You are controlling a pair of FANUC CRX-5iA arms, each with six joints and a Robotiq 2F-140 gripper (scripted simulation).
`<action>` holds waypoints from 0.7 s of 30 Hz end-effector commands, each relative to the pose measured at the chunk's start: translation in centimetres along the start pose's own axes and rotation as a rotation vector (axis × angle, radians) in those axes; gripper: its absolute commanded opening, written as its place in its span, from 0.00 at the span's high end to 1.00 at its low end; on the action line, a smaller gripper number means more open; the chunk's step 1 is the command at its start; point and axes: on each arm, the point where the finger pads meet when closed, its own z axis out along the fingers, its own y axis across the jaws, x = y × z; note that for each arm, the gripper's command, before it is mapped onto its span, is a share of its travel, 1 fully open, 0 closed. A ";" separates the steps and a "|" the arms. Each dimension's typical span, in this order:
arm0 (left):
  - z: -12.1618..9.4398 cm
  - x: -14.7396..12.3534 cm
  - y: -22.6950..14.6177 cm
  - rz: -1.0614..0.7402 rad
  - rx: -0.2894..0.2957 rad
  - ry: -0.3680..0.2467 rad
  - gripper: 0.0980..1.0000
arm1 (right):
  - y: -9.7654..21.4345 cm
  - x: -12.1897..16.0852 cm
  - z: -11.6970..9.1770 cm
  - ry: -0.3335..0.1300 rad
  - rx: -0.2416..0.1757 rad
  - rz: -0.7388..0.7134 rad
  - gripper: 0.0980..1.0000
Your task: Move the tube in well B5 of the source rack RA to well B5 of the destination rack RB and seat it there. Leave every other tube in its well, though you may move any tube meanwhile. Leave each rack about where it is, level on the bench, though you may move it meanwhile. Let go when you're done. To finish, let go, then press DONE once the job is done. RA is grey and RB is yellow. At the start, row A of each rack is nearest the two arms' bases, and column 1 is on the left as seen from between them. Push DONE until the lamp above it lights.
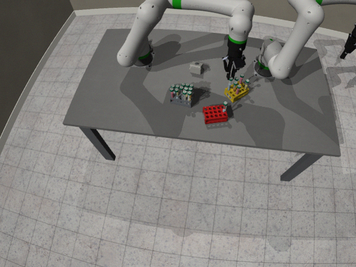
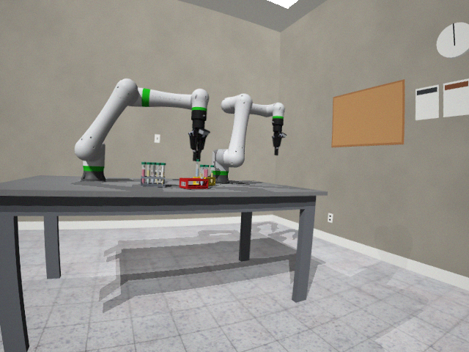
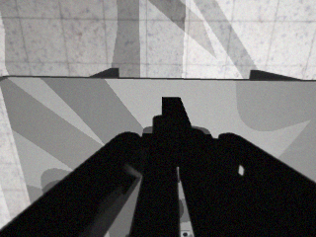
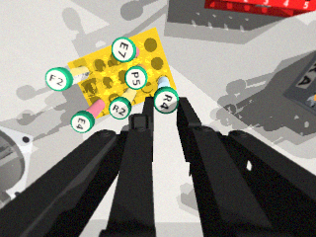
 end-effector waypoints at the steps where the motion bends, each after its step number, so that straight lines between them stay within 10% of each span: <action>1: -0.1 0.0 0.0 0.000 0.000 0.002 1.00 | 0.0 0.0 -0.4 0.002 0.001 0.000 1.00; 21: -0.1 0.0 0.0 0.000 0.000 0.002 1.00 | 0.0 0.0 -2.2 0.002 0.001 0.000 1.00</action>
